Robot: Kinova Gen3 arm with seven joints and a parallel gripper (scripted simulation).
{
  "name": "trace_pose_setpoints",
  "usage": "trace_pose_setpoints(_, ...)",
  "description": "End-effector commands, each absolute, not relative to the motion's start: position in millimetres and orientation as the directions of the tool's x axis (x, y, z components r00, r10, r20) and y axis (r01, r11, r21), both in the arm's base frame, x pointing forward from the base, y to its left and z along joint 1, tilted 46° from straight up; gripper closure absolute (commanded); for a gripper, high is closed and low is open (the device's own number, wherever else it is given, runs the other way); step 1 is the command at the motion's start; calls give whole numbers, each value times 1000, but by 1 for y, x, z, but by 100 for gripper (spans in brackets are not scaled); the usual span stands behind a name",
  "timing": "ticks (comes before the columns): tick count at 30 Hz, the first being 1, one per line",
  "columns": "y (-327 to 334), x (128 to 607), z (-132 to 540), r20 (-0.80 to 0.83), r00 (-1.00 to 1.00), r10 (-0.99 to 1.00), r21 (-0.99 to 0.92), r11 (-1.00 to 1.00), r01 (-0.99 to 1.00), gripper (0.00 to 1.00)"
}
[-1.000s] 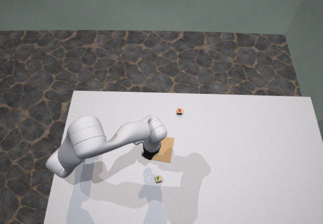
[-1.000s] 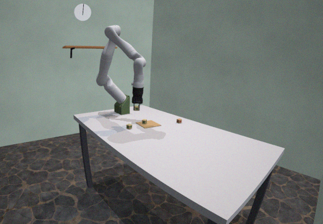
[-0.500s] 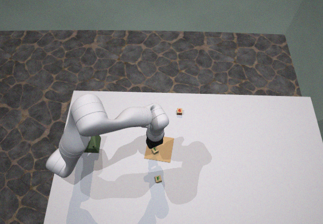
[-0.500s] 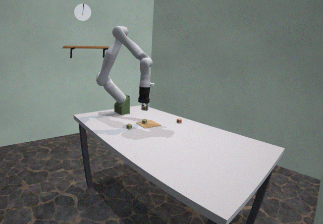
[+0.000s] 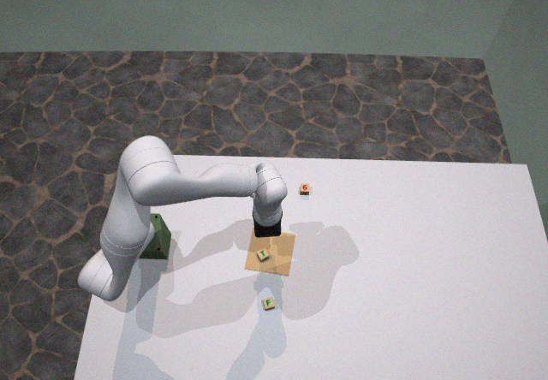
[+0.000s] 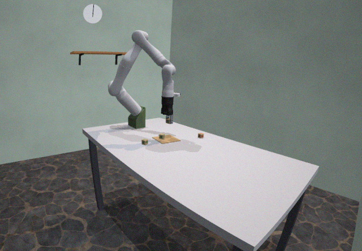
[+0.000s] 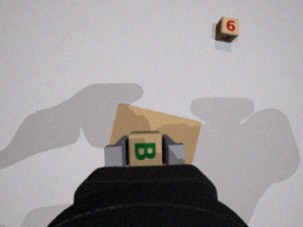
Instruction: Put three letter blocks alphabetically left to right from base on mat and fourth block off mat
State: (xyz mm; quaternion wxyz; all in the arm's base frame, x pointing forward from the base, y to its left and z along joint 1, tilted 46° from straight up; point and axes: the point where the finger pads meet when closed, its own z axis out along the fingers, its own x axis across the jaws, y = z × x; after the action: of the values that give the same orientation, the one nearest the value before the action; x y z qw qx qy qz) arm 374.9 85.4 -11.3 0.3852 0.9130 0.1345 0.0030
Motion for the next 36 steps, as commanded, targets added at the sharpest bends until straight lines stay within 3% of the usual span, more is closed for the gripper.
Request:
trace_pose_setpoints(1,88,376,-14,-85,966,244,712,-664,230,43)
trace_pose_setpoints(13,98,382,-22,15,985,174,716,-689,111,43)
trace_pose_setpoints(36,98,383,-23,23,986,168,716,-691,101,43)
